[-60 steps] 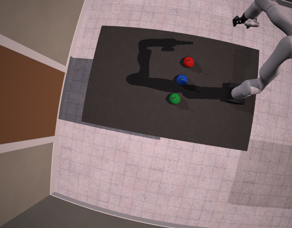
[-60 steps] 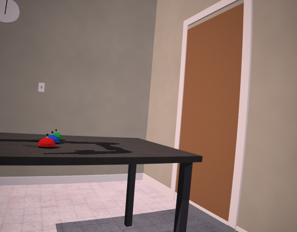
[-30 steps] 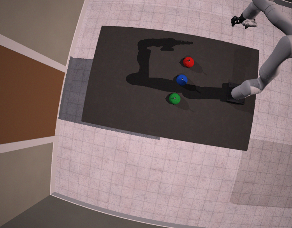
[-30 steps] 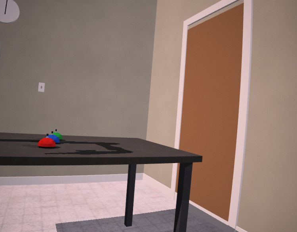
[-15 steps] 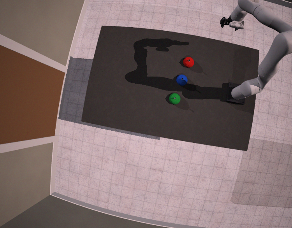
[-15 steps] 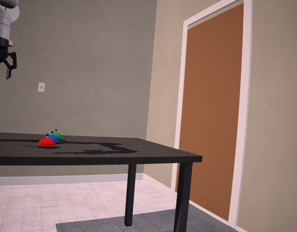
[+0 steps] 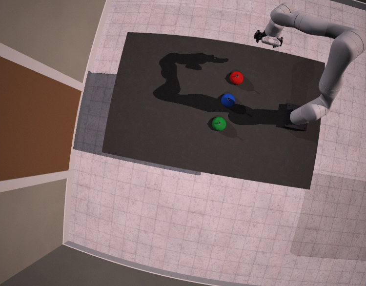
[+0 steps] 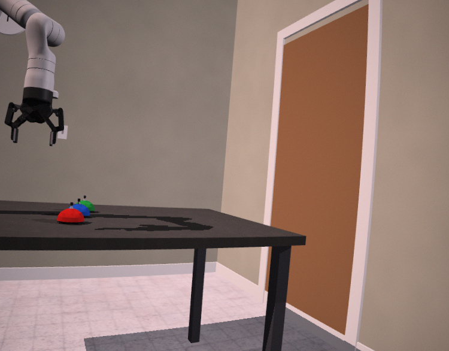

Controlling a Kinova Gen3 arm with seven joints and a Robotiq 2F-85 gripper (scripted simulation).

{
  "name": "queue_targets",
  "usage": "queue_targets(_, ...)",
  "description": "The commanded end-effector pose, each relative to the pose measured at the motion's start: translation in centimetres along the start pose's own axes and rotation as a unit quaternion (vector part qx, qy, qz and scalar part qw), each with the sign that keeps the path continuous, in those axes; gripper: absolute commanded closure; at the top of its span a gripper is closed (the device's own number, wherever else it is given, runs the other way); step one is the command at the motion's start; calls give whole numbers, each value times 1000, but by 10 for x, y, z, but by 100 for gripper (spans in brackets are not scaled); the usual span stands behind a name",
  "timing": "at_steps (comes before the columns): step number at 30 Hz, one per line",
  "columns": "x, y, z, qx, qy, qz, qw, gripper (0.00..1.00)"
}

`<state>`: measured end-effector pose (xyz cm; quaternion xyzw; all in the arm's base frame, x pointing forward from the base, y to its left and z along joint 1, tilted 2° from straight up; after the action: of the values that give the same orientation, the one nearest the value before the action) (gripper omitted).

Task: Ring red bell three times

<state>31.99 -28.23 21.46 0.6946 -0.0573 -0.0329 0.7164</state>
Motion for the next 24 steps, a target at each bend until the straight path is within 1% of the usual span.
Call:
queue_targets(1,18,-15,-29,5,10,-6,1000,0)
queue_targets(2,18,-15,-29,5,10,-6,1000,0)
queue_targets(4,28,-24,-46,5,1,-6,1000,0)
queue_targets(5,28,-24,-46,5,1,-6,1000,0)
queue_targets(6,33,-28,-54,5,-3,-6,1000,0)
queue_targets(8,33,-28,-54,5,-3,-6,1000,0)
queue_targets(10,41,-36,-72,5,-11,-6,1000,0)
queue_targets(18,41,-36,-72,5,-11,-6,1000,0)
queue_targets(19,45,-40,-80,5,-14,-6,1000,0)
queue_targets(24,45,-40,-80,5,-14,-6,1000,0)
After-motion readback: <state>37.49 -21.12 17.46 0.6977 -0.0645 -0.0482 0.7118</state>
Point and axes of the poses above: the point where the finger pads meet when closed, its own y axis back along the fingers, its own x axis across the jaws, z = x × y, the point moved 1 cm from there along y, back along the fingers, and after that the axes turned 10 degrees about -y, right-handed, at the moved point
